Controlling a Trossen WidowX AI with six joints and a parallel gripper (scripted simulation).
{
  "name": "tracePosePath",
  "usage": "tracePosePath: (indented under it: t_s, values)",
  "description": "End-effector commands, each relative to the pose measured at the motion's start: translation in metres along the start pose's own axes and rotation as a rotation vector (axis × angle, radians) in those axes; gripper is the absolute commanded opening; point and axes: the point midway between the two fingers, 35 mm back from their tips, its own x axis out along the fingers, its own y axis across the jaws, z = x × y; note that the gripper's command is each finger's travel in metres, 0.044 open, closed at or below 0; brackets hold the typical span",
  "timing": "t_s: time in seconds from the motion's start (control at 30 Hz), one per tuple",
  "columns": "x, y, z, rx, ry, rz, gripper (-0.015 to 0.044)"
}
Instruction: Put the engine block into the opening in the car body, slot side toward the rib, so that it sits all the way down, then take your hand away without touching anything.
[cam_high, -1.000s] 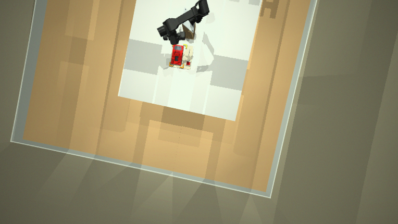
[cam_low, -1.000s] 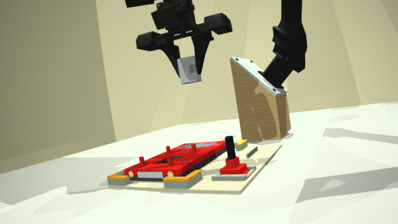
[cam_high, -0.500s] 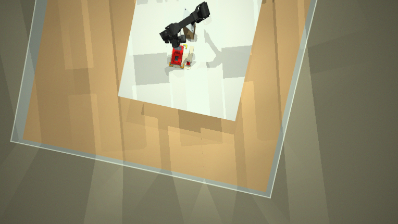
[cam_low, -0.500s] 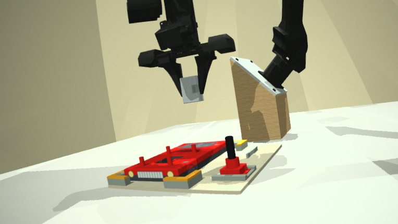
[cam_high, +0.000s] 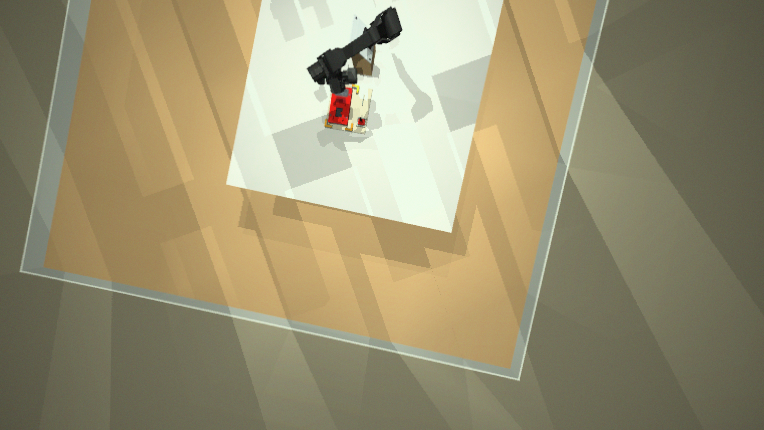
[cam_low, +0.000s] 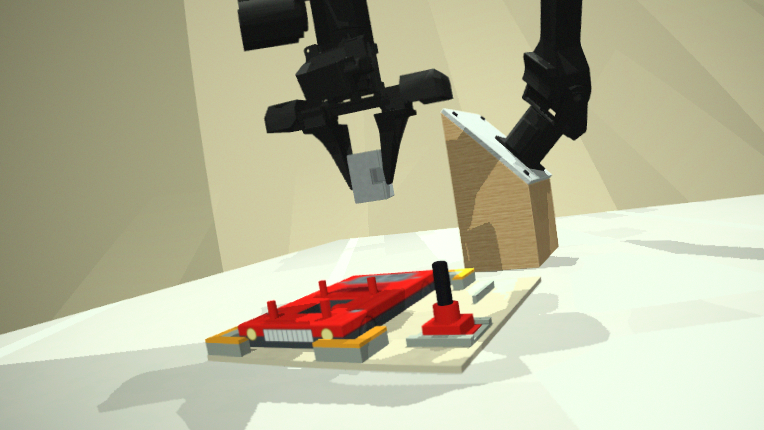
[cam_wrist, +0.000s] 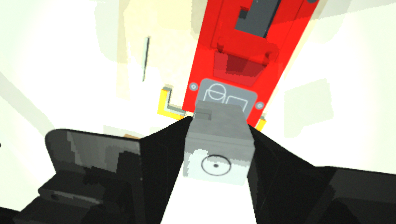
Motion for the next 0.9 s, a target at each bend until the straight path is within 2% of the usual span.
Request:
tracePosePath:
  t_s: [0.0,0.57,0.87]
  values:
    - [0.001,-0.002,0.004,0.003,0.085,0.001,0.0]
    - [0.008,0.0,0.023,-0.002,0.639,0.003,0.0]
    - [0.024,0.001,0.025,-0.003,0.662,0.003,0.0]
